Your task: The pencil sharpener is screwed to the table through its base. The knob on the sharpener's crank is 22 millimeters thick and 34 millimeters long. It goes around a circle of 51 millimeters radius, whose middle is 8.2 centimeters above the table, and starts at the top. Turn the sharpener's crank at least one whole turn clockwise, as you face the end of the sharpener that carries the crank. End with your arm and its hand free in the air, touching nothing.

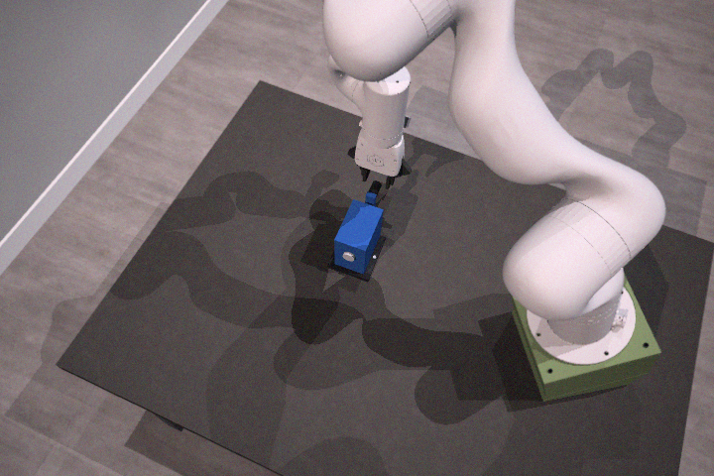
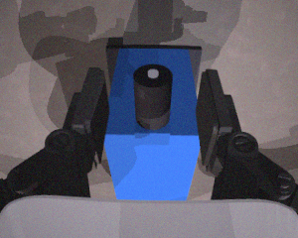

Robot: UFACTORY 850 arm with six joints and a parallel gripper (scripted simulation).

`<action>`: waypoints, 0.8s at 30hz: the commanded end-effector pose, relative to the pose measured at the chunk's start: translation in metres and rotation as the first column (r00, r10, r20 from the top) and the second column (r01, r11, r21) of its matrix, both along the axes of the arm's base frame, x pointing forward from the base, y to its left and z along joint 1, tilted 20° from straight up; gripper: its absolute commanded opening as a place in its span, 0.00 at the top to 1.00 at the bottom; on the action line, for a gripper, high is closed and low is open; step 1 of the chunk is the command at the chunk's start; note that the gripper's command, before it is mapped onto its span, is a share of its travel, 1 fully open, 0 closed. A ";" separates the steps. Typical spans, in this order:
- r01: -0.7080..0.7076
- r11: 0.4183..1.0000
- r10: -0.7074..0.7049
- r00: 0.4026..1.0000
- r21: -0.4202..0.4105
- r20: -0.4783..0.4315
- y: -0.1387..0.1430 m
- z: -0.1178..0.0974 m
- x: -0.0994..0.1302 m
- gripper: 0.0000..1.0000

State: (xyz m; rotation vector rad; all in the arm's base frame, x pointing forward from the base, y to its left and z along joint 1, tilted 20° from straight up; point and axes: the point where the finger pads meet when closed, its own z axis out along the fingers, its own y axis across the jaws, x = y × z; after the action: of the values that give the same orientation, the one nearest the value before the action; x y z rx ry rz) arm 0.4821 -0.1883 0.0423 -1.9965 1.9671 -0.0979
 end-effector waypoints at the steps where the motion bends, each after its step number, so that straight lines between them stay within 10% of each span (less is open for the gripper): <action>1: 0.000 1.000 0.000 1.000 -0.001 0.002 0.000 -0.002 0.001 0.46; 24: 0.000 1.000 0.000 1.000 -0.001 0.002 0.005 -0.025 0.008 0.46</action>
State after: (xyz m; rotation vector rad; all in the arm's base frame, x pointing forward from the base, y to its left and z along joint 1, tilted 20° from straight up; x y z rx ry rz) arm 0.4892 -0.1836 0.0185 -1.9966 1.9672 -0.0976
